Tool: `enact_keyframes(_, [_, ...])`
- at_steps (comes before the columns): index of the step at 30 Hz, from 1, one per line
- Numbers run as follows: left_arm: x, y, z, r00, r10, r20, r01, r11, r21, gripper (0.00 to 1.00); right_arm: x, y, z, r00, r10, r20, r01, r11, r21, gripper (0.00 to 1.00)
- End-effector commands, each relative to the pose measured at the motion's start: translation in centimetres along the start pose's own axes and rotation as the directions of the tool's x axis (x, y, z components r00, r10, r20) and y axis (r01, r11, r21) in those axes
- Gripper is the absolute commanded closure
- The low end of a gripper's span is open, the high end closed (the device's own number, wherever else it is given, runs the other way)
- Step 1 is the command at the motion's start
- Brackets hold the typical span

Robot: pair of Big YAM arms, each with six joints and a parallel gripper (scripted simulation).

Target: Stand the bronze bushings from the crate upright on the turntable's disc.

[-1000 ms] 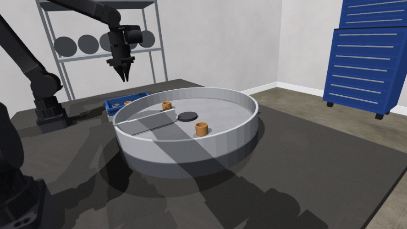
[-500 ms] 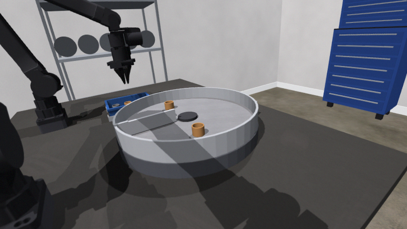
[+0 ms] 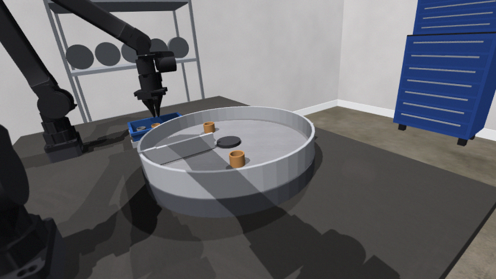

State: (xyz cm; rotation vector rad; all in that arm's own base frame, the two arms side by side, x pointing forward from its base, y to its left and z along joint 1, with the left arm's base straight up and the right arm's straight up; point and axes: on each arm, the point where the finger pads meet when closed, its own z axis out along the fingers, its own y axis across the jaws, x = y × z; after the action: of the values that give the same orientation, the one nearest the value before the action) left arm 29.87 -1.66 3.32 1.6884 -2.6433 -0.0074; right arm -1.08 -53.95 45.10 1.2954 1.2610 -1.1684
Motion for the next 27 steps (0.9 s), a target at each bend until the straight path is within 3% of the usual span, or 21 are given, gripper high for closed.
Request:
enact_keyframes(1, [-0.4, -0.2, 0.8, 1.0, -0.001, -0.001, 0.001, 1.0, 0.005, 0.87, -5.0, -0.1, 0.1, 0.996, -0.01, 0.093, 0.01, 1.0, 0.006, 0.0])
enact_keyframes(5, [-0.9, -1.4, -0.5, 1.0, -0.001, 0.016, 0.0, 0.999, 0.048, 0.87, -5.0, -0.1, 0.1, 0.996, -0.01, 0.093, 0.01, 1.0, 0.006, 0.0])
enact_keyframes(27, [-1.2, -2.2, -0.9, 1.0, -0.001, 0.016, 0.0, 0.999, 0.046, 0.87, -5.0, -0.1, 0.1, 0.996, -0.01, 0.093, 0.01, 1.0, 0.006, 0.0])
